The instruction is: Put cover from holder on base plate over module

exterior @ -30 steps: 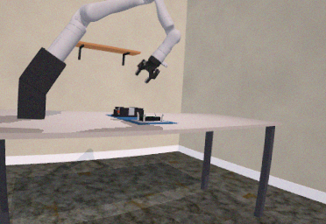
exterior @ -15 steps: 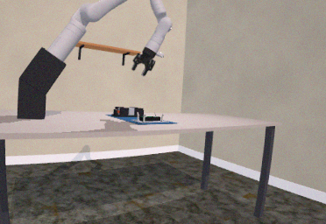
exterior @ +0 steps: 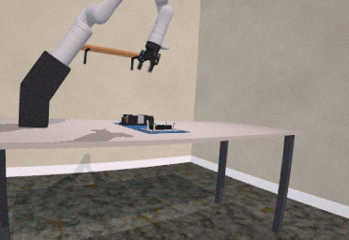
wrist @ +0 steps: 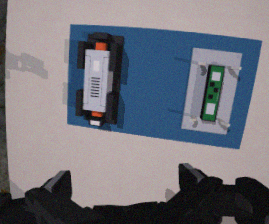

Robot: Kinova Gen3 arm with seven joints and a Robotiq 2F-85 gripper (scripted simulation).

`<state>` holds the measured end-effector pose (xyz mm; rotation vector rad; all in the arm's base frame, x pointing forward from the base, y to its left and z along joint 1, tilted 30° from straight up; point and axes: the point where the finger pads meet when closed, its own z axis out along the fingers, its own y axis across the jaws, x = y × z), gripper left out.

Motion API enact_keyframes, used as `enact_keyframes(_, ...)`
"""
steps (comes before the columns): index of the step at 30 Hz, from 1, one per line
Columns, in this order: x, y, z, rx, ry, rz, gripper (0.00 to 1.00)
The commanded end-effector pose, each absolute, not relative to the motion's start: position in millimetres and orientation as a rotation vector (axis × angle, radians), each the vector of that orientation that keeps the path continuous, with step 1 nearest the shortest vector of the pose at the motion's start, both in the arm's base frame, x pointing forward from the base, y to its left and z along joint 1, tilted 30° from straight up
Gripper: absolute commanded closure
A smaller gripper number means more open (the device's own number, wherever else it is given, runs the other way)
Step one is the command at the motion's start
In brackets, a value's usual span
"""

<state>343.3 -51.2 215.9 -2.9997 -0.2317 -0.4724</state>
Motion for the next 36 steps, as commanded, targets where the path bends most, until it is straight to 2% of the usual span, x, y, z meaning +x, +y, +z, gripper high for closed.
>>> enact_keyframes(1, 344.1, -45.7, 221.9, -2.995, -0.237, -0.504, 0.00)
enact_keyframes(11, 332.7, -48.4, 226.8, -3.075, -0.042, -0.696, 0.00)
enact_keyframes(36, 338.6, -43.9, 222.2, -3.104, 0.047, -0.815, 0.00)
